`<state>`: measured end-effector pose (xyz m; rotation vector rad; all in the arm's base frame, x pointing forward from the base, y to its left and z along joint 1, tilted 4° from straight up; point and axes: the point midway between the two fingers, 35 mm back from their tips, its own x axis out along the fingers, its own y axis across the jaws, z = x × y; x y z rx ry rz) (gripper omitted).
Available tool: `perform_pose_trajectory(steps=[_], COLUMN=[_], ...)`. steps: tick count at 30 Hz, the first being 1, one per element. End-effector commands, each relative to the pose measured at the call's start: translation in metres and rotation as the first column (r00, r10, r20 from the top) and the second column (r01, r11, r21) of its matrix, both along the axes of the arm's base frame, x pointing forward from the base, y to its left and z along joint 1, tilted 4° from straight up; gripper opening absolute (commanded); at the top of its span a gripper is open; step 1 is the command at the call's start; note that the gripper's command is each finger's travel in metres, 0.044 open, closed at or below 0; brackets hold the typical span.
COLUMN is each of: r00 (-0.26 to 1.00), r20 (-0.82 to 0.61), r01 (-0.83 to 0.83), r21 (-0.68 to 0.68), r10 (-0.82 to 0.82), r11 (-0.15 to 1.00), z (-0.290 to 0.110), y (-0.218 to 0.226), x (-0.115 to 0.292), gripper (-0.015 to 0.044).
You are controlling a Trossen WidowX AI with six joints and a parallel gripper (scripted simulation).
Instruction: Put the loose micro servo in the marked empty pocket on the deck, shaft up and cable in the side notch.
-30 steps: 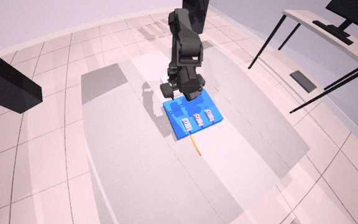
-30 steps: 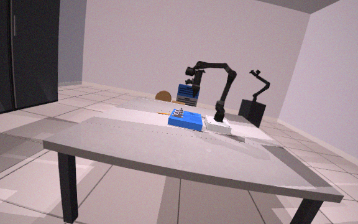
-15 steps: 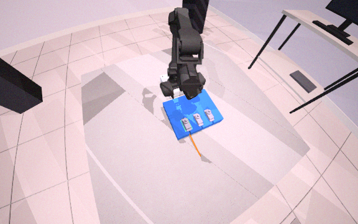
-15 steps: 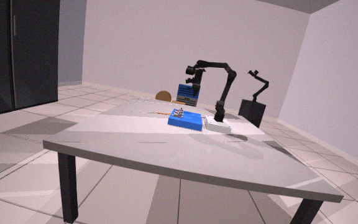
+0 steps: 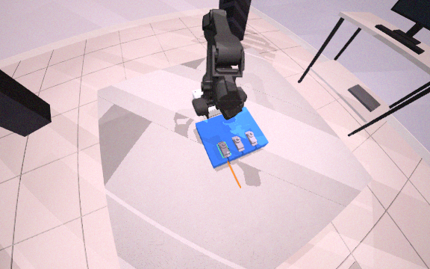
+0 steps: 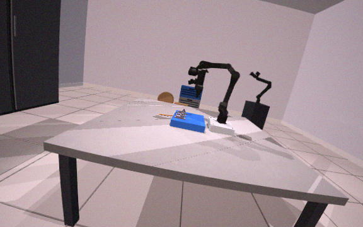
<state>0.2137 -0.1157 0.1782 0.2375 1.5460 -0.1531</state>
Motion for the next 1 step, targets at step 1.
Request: perform_pose_trajectory(steps=[1], r00=[1.0], r20=[-0.002], r01=[-0.004], r21=[0.001], r10=[0.004], r11=[1.0], z=[0.0002], y=[0.0], x=[-0.0004], gripper=[0.044])
